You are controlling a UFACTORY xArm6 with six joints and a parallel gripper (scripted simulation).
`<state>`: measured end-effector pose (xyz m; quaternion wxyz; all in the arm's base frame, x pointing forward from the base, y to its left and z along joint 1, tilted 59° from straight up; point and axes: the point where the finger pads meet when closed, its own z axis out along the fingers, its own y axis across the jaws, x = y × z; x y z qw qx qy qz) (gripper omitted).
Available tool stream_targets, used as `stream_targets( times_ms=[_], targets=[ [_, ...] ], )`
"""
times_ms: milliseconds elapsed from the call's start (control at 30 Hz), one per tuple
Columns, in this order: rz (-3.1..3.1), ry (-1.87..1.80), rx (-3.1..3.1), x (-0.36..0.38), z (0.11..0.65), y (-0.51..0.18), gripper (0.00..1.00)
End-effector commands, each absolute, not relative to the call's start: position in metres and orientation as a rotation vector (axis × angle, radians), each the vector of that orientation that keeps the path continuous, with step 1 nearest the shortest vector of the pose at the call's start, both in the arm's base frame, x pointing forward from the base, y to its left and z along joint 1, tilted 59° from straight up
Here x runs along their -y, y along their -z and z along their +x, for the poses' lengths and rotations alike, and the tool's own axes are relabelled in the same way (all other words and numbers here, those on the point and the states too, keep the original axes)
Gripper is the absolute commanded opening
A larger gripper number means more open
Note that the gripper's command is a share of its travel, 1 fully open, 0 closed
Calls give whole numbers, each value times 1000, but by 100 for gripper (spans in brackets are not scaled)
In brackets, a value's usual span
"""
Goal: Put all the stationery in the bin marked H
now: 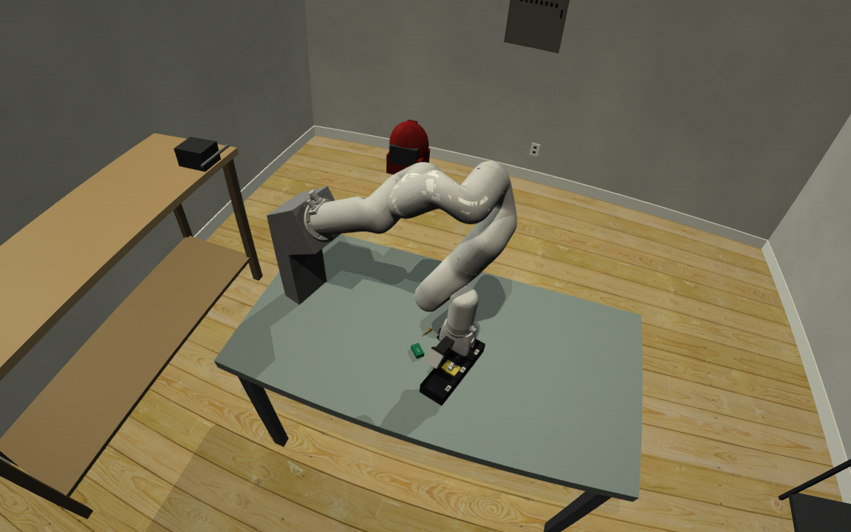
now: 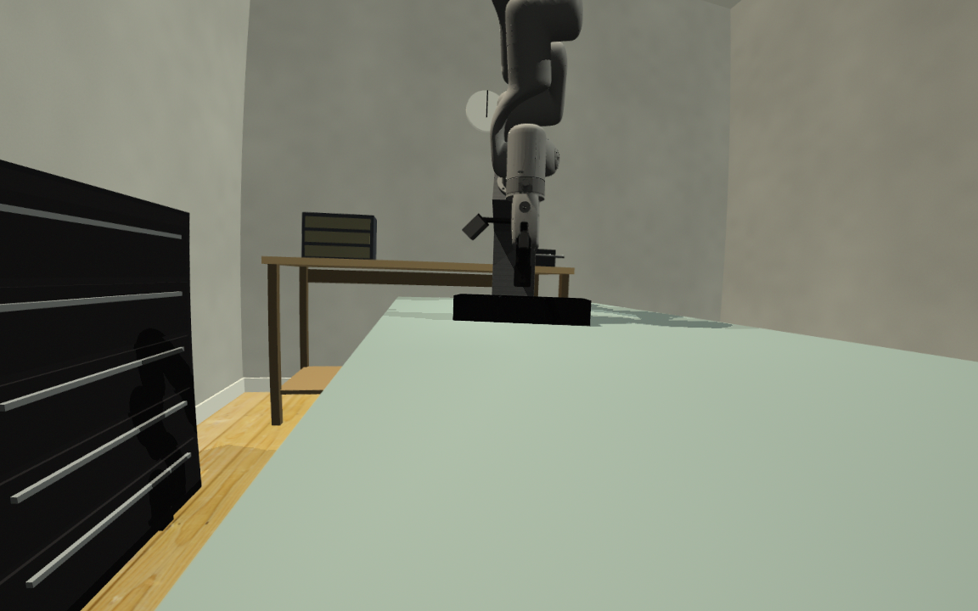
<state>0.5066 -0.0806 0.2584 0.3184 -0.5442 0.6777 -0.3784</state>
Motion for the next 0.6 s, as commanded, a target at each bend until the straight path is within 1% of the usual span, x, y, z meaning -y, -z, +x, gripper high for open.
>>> stream_targets(
  times_ms=[0, 100, 133, 567],
  targets=[
    [-1431, 997, -1784, 80, 504, -260, 29],
    [-1431, 997, -1784, 80, 504, -260, 29],
    [-1431, 997, -1784, 79, 501, -262, 100],
    [-1431, 998, -1784, 72, 464, -285, 100]
  ],
)
